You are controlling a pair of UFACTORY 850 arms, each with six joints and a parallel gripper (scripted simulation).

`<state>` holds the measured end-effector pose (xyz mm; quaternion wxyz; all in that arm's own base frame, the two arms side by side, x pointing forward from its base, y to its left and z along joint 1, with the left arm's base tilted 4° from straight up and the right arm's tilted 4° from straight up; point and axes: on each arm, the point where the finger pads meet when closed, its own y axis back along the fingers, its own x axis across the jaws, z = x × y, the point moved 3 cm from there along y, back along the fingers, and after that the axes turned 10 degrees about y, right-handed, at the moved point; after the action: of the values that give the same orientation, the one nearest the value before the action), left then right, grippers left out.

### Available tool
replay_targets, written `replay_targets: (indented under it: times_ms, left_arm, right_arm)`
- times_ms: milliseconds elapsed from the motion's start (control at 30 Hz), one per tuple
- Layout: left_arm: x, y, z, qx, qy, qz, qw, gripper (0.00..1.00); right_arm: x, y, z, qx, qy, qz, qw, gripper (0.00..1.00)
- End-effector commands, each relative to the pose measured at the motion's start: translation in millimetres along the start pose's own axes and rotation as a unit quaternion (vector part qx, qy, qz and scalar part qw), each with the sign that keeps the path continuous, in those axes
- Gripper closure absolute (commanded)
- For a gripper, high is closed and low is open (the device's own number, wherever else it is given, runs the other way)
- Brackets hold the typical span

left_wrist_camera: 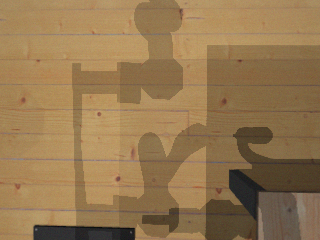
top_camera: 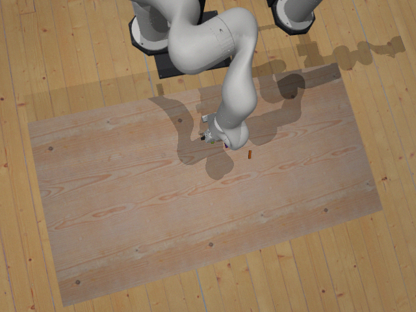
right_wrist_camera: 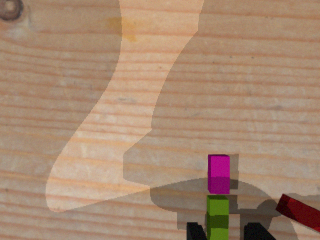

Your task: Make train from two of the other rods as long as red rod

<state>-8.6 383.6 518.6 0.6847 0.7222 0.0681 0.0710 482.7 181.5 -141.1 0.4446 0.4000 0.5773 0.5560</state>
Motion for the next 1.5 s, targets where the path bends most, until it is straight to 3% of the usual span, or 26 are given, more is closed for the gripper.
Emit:
replay_targets:
  times_ms: [0,1467]
  left_arm:
    - [0,1,0,0.001,0.0,0.0,1.0,0.0]
    - [0,1,0,0.001,0.0,0.0,1.0,0.0]
  right_arm:
    - [0,0,0,-0.007,0.0,0.001,1.0,0.74]
    - [0,-11,0,-0.007,0.0,0.001,1.0,0.74]
